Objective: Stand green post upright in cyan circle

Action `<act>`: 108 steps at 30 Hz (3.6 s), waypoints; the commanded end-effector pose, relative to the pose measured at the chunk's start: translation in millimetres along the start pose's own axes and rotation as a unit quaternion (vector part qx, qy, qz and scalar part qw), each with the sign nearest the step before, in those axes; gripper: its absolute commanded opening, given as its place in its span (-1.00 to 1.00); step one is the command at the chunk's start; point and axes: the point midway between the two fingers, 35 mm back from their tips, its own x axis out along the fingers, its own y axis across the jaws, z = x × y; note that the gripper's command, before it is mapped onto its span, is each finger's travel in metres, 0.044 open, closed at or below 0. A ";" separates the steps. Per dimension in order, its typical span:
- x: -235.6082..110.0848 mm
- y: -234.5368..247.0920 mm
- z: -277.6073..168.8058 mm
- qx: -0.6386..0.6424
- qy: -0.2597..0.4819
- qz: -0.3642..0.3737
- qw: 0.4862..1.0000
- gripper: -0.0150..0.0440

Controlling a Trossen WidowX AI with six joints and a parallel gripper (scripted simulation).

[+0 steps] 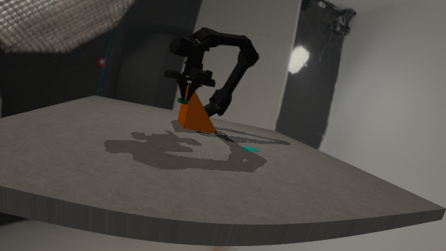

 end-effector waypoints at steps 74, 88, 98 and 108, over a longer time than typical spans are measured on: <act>-33.9 143.8 137.1 0.231 -0.023 -0.035 0.972 -0.42; -34.0 184.5 155.7 0.275 -0.031 -0.026 0.961 -0.42; -33.6 212.3 165.0 0.302 -0.034 -0.019 0.952 -0.42; -30.2 212.8 163.7 0.301 -0.035 -0.034 0.952 -0.42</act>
